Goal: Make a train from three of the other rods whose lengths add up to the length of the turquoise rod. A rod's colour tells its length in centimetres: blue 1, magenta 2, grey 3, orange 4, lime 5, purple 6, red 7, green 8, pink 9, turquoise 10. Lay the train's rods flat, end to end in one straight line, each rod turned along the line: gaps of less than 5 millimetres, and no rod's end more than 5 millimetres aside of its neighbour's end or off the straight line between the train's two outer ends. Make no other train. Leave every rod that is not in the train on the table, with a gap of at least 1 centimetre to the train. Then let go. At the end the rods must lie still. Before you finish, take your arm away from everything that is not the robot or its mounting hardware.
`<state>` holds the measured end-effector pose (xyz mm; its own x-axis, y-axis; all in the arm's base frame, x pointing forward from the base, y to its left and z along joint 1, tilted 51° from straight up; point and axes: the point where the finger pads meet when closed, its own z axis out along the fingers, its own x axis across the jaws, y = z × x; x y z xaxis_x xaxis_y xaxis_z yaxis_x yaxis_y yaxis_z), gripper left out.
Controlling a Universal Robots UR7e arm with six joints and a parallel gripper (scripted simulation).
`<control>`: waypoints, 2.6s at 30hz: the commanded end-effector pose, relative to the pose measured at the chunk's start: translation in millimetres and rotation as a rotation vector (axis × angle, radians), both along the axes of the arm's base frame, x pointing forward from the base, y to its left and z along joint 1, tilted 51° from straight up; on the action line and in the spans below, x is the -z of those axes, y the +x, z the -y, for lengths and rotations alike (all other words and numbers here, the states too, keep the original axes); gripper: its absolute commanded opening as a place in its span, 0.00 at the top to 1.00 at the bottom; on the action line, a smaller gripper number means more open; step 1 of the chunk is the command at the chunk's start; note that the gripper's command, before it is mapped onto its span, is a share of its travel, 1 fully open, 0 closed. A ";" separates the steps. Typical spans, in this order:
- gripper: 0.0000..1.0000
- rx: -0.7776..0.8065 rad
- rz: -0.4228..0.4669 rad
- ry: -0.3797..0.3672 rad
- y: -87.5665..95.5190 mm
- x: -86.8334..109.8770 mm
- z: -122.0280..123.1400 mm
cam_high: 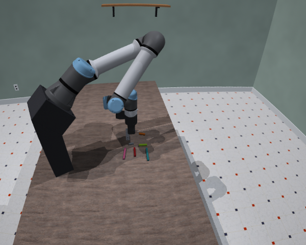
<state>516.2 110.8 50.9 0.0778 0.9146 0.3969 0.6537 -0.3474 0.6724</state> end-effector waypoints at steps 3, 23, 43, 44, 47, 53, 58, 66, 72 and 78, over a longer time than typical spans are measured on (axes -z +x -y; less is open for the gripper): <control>0.46 0.000 0.001 0.000 0.5 0.0 -0.1; 0.46 0.000 0.001 0.000 0.5 0.0 -0.1; 0.76 0.000 0.001 0.000 0.5 0.0 -0.1; 0.76 0.000 0.001 0.000 0.5 0.0 -0.1; 0.76 0.000 0.001 0.000 0.5 0.0 -0.1; 0.76 0.000 0.001 0.000 0.5 0.0 -0.1; 0.76 0.000 0.001 0.000 0.5 0.0 -0.1; 0.76 0.000 0.001 0.000 0.5 0.0 -0.1; 0.76 0.000 0.001 0.000 0.4 -0.1 -0.1; 0.76 0.000 0.001 0.000 -2.3 -2.4 0.7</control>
